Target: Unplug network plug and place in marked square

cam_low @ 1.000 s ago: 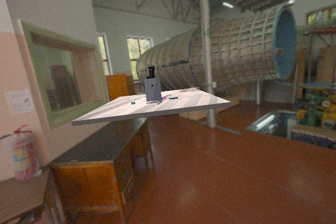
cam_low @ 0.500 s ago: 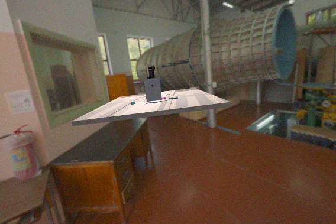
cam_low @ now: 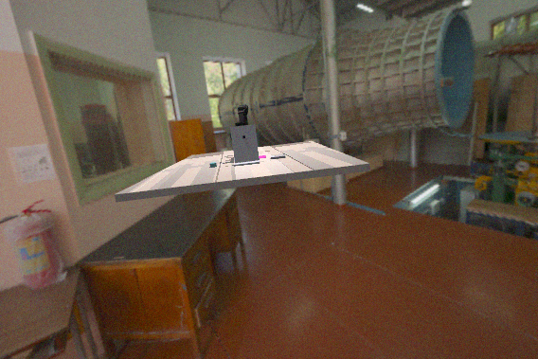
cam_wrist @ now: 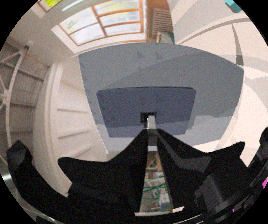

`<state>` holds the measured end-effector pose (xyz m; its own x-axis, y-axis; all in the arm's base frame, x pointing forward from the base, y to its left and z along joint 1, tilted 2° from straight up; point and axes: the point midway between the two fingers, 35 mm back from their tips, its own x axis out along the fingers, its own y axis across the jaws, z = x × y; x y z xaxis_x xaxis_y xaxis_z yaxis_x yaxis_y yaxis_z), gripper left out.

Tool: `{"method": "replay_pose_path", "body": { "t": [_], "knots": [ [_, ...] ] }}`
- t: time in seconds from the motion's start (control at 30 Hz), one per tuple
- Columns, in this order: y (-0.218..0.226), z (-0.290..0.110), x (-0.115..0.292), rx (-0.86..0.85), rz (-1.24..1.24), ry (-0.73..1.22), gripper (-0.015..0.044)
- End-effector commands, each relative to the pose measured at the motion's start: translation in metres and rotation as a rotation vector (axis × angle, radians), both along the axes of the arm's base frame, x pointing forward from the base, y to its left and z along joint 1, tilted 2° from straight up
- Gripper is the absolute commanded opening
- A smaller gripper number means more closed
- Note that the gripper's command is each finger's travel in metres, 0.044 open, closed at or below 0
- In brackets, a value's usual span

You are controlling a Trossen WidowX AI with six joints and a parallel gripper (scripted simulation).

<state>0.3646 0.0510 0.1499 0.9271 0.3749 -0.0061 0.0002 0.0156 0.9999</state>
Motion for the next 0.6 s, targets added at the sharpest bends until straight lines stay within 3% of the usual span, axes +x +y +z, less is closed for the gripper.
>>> {"method": "replay_pose_path", "body": {
  "t": [0.0,0.57],
  "knots": [
    [0.000,-0.002,-0.005,0.003,0.003,0.006,0.0000],
    [-0.003,-0.002,-0.015,0.003,0.003,0.007,0.0000]
  ]
}}
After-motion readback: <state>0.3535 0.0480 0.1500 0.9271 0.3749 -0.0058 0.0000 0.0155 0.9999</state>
